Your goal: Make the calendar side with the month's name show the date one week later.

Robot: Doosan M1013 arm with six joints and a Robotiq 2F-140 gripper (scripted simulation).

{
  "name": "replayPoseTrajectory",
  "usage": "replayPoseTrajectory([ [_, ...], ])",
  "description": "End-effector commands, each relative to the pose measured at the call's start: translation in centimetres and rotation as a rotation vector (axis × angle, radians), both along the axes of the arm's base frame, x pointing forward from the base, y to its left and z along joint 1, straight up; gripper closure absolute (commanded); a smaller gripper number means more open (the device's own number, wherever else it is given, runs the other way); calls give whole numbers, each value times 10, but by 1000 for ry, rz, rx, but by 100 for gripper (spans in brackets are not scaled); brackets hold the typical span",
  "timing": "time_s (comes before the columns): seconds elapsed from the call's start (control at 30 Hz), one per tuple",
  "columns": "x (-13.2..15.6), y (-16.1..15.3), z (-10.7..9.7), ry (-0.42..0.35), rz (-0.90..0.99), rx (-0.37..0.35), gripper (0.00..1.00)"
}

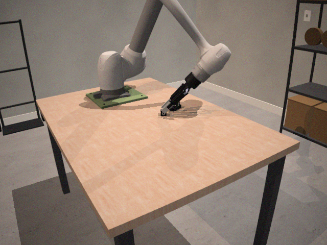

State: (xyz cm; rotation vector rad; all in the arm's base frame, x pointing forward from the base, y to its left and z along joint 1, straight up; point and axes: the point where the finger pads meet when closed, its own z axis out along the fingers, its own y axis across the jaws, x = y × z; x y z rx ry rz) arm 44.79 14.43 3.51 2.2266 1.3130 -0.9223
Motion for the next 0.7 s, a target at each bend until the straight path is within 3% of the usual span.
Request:
replayPoseTrajectory([
  [0.0, 0, 0, -4, 0, 0, 0, 65],
  [0.67, 0, 0, -15, 0, 0, 0, 65],
])
